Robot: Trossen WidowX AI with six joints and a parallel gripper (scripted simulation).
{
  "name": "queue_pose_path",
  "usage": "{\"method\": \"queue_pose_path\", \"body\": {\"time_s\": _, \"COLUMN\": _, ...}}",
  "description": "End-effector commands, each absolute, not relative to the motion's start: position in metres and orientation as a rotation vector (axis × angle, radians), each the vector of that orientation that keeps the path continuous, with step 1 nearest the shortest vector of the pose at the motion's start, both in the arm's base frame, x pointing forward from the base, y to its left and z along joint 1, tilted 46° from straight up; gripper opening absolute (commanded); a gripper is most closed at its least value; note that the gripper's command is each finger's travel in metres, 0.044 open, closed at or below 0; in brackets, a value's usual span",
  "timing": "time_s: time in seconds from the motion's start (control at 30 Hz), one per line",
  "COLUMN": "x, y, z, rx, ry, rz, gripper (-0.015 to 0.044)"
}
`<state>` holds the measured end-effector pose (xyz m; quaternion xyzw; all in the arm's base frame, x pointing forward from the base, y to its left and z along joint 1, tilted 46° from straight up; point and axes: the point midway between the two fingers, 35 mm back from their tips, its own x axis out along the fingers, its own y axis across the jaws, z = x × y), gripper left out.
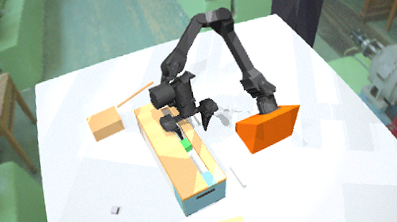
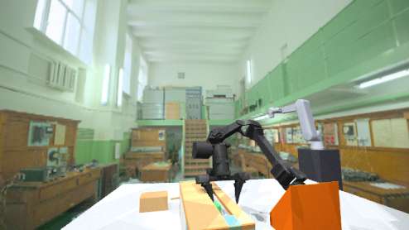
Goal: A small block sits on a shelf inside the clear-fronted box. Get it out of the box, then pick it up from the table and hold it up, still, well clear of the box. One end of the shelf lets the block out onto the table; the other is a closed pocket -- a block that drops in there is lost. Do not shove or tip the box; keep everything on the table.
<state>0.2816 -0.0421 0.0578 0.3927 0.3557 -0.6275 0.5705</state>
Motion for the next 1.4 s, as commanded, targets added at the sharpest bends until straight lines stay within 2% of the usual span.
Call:
{"method": "queue_pose_path", "body": {"time_s": 0.0, "x": 0.28, "y": -0.036, "z": 0.049, "rx": 0.924, "ry": 0.839, "rz": -1.479, "gripper": 0.04}}
{"method": "queue_pose_path", "body": {"time_s": 1.37, "x": 0.286, "y": 0.027, "z": -0.015, "rx": 0.927, "ry": 0.842, "rz": -1.477, "gripper": 0.04}}
